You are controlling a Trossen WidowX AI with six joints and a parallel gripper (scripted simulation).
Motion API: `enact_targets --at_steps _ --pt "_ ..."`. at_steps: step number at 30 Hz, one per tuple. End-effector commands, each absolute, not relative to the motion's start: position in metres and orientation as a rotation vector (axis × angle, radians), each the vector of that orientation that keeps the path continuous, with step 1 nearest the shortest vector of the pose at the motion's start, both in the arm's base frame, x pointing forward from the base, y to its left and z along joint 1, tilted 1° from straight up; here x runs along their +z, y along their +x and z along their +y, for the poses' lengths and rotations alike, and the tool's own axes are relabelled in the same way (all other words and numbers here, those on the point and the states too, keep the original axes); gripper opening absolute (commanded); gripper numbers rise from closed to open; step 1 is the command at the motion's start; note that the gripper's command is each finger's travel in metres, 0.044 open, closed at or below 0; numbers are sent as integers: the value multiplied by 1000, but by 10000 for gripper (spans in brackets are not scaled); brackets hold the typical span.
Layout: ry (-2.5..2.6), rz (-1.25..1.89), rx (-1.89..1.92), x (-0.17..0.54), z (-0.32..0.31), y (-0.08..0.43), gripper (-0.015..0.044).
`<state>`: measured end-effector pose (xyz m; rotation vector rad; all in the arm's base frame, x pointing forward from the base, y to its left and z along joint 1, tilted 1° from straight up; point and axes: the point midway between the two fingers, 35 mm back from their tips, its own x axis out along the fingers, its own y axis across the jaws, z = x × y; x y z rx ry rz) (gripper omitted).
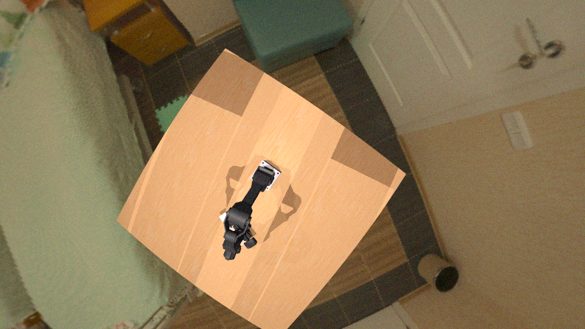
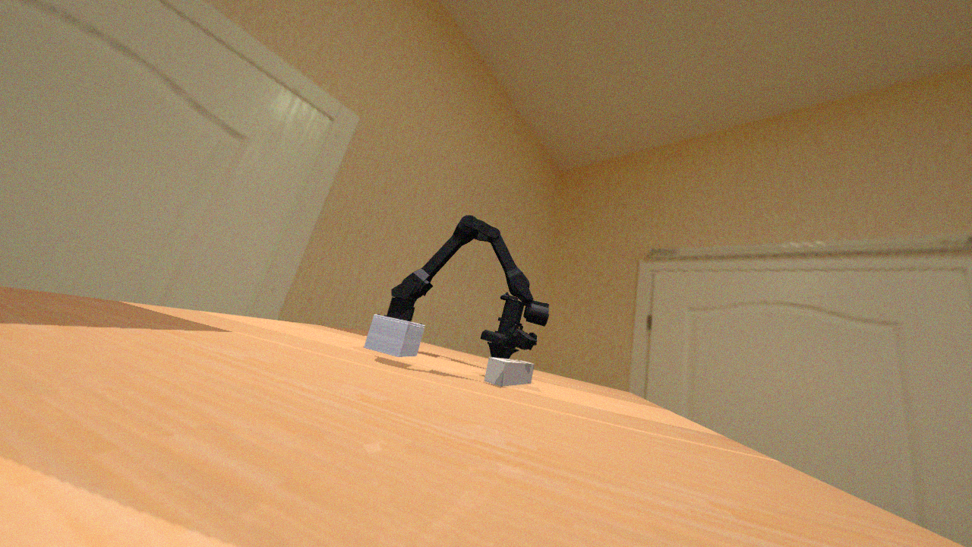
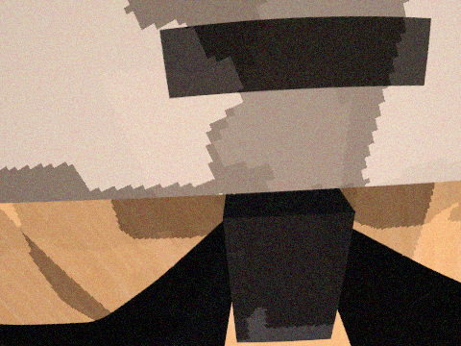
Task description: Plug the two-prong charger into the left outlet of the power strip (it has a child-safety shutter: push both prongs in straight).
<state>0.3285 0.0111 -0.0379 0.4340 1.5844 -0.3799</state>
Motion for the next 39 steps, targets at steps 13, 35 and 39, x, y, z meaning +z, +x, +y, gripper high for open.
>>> enact_targets --at_steps 13,35,39 --pt "435 1586 -374 -37 9 334 0" --pt "434 1585 -374 -37 5 342 0" --pt "434 1585 -374 -37 4 343 0"
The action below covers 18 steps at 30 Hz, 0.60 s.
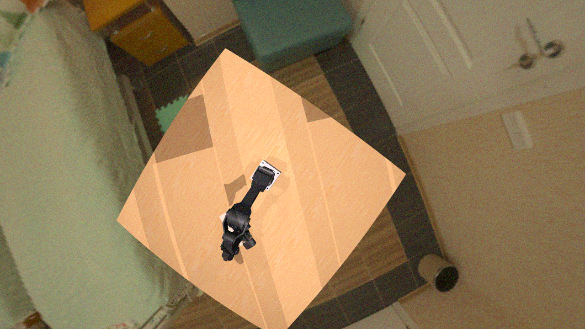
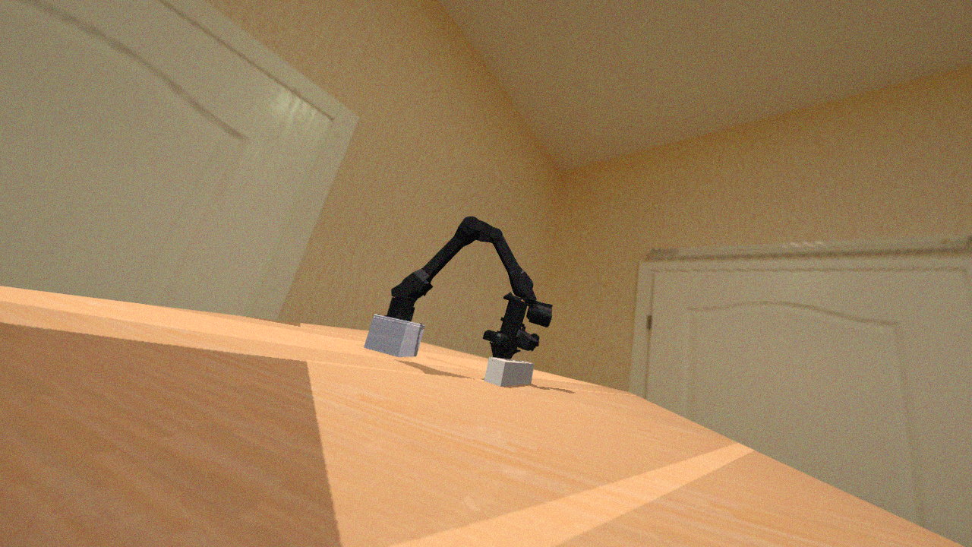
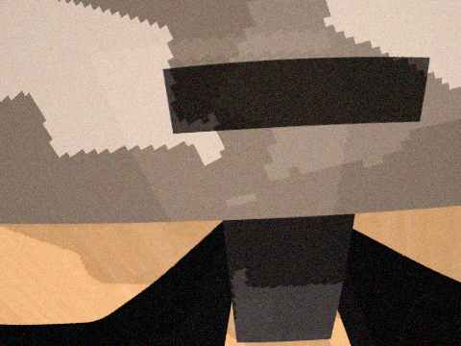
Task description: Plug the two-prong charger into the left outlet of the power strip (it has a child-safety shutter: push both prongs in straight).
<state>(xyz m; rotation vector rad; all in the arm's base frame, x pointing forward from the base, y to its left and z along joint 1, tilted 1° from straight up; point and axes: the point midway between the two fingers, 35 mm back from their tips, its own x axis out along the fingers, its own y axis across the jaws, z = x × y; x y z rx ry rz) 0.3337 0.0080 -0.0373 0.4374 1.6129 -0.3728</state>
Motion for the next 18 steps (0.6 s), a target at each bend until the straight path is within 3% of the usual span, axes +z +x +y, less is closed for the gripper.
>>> enact_targets --at_steps 1,18 --pt "434 1585 -374 -37 4 343 0" --pt "434 1584 -374 -38 1 349 0"
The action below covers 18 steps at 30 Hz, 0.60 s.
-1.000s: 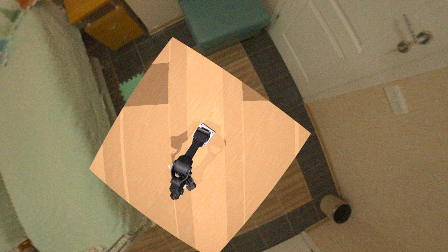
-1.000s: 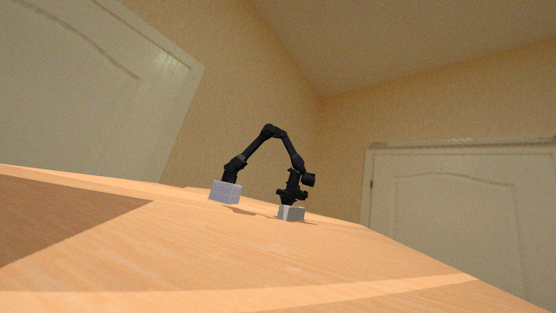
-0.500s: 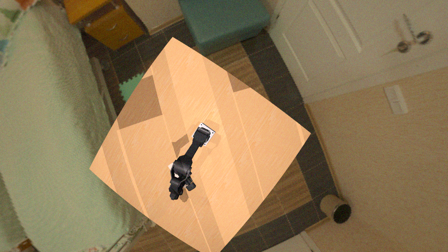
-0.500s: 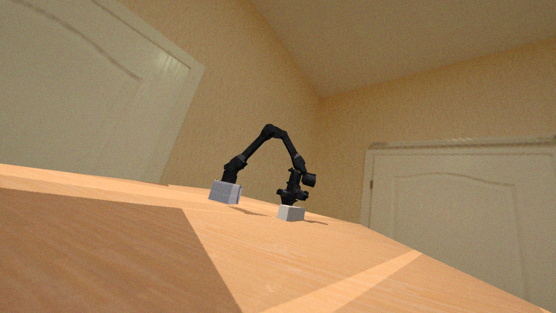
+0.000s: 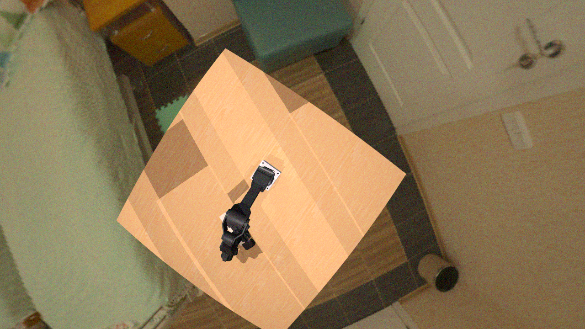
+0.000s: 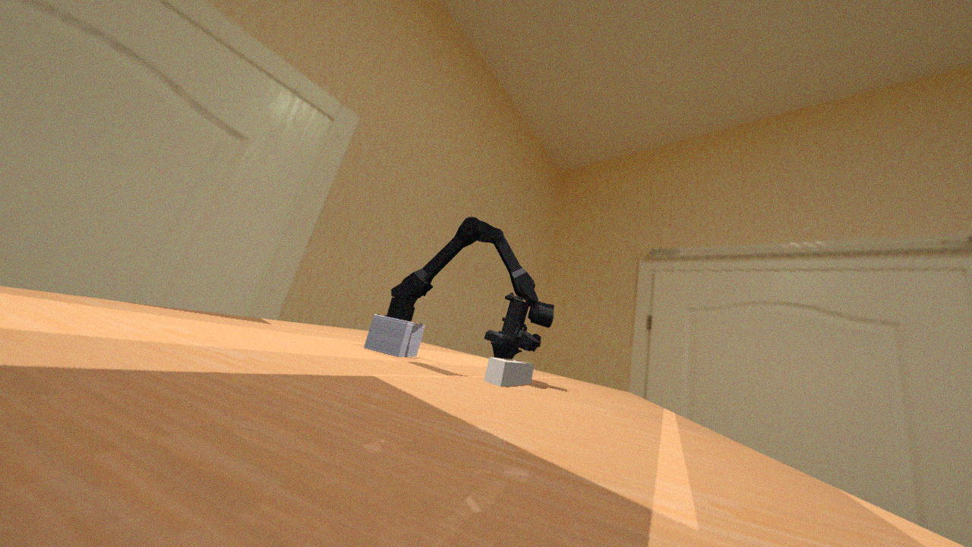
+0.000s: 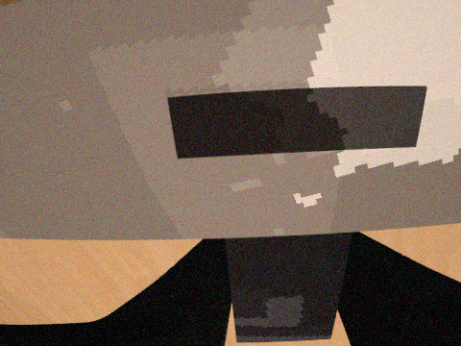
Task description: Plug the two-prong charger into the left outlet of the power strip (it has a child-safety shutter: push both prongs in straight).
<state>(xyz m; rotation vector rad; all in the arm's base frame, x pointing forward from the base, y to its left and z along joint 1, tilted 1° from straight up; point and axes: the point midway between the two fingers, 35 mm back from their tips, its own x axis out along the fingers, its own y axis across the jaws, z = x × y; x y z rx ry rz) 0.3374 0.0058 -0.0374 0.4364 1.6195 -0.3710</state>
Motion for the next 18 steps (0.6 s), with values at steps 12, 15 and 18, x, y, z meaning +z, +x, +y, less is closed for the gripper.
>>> enact_targets --at_steps 12,15,18 --pt "434 1584 -374 -39 1 348 0" --pt "434 1584 -374 -39 1 348 0" --pt "434 1584 -374 -39 2 347 0"
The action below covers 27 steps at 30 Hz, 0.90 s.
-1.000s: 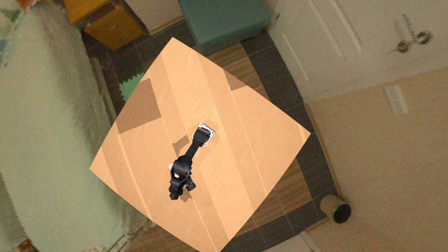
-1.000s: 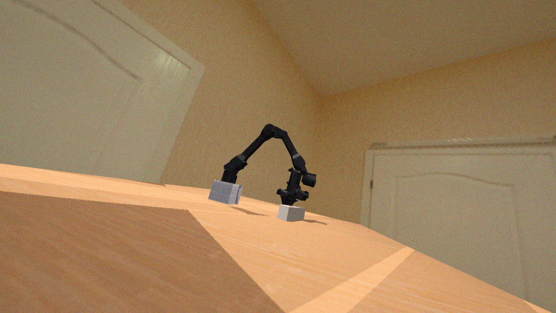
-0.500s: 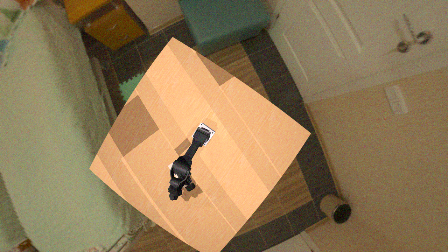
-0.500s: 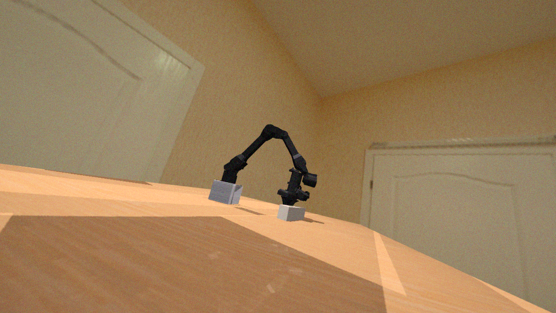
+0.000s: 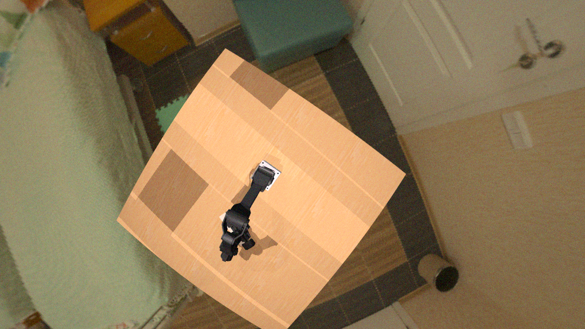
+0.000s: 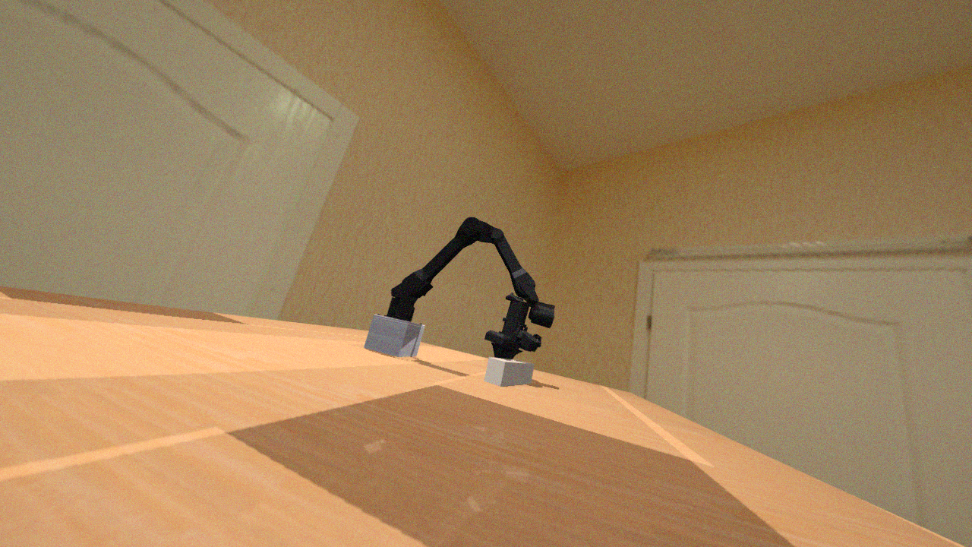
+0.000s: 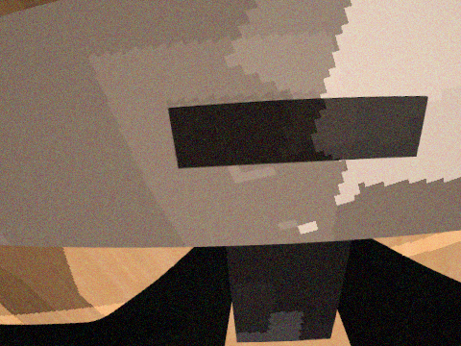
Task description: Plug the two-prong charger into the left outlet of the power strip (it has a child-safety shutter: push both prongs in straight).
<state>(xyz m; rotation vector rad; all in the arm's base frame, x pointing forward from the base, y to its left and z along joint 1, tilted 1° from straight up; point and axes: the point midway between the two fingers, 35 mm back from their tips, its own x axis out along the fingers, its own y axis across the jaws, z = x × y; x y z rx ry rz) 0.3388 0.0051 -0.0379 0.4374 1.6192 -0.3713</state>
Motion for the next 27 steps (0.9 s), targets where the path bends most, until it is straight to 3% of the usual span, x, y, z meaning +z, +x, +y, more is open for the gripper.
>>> enact_targets --at_steps 1,20,27 --pt "434 1584 -374 -39 2 347 0" --pt "437 1618 -371 -38 5 339 0" --pt "437 1618 -371 -38 5 339 184"
